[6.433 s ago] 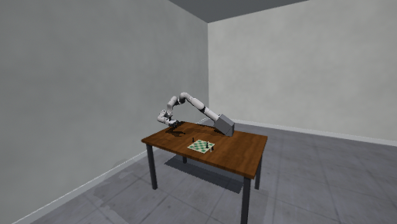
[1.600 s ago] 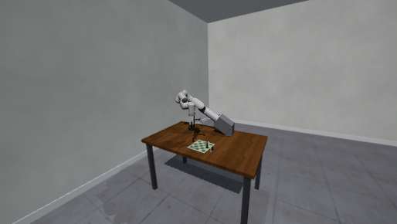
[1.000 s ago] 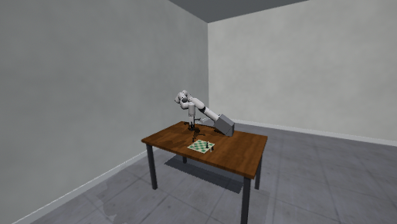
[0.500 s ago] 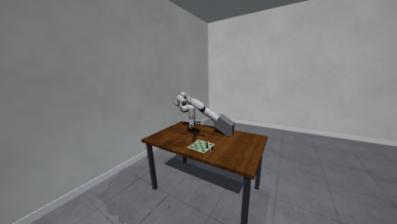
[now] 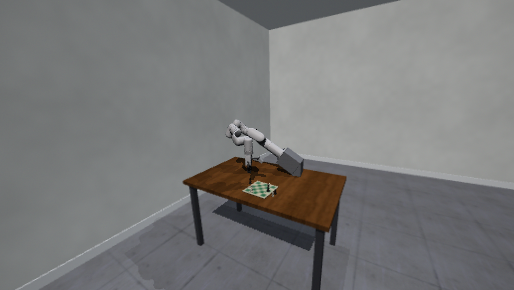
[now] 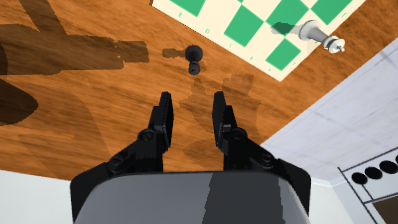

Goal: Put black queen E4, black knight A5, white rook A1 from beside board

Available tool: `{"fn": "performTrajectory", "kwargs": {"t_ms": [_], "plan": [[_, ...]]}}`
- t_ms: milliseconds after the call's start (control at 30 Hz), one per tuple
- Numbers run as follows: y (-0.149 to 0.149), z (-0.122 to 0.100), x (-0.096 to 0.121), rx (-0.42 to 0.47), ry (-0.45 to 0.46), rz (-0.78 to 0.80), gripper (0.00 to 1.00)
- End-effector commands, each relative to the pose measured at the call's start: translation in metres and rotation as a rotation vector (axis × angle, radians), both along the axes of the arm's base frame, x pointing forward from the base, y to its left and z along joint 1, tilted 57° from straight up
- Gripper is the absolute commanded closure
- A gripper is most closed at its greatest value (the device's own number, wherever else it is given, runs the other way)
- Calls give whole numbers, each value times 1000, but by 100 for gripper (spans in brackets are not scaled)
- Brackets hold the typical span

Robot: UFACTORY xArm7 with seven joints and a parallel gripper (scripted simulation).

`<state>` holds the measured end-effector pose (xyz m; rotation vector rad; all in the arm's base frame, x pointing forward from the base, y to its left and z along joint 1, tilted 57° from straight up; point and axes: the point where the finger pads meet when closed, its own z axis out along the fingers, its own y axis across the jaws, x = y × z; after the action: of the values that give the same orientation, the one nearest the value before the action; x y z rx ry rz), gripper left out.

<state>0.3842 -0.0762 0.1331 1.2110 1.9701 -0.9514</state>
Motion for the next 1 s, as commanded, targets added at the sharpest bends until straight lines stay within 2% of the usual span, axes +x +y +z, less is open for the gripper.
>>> {"fn": "performTrajectory", "kwargs": {"t_ms": [0, 967], "plan": [[2, 1, 1, 0, -2, 3, 58], [-2, -2, 2, 0, -2, 3, 58]]}}
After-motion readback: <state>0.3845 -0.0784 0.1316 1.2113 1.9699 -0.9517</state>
